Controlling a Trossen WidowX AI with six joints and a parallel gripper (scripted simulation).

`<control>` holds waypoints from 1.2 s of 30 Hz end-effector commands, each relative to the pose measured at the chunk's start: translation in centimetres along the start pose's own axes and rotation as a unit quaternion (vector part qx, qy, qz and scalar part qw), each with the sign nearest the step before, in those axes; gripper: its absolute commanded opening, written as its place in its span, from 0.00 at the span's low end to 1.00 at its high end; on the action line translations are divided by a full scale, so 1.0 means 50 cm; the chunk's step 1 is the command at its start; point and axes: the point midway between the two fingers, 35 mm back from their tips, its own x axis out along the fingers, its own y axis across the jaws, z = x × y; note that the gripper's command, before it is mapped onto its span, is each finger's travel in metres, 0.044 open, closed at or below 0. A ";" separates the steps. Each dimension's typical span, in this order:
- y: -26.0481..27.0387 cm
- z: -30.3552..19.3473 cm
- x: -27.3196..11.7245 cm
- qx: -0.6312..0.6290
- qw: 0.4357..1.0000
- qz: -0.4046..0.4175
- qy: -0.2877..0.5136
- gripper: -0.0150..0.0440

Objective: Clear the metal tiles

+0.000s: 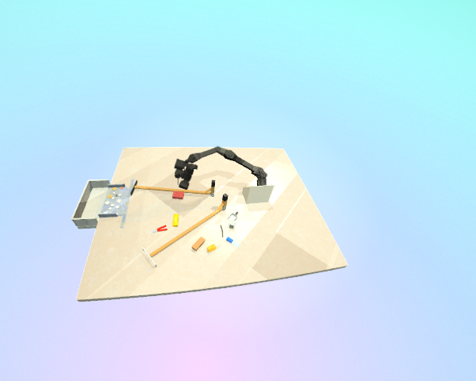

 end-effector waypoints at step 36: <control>0.063 0.001 -0.352 -0.084 0.977 0.026 -0.194 1.00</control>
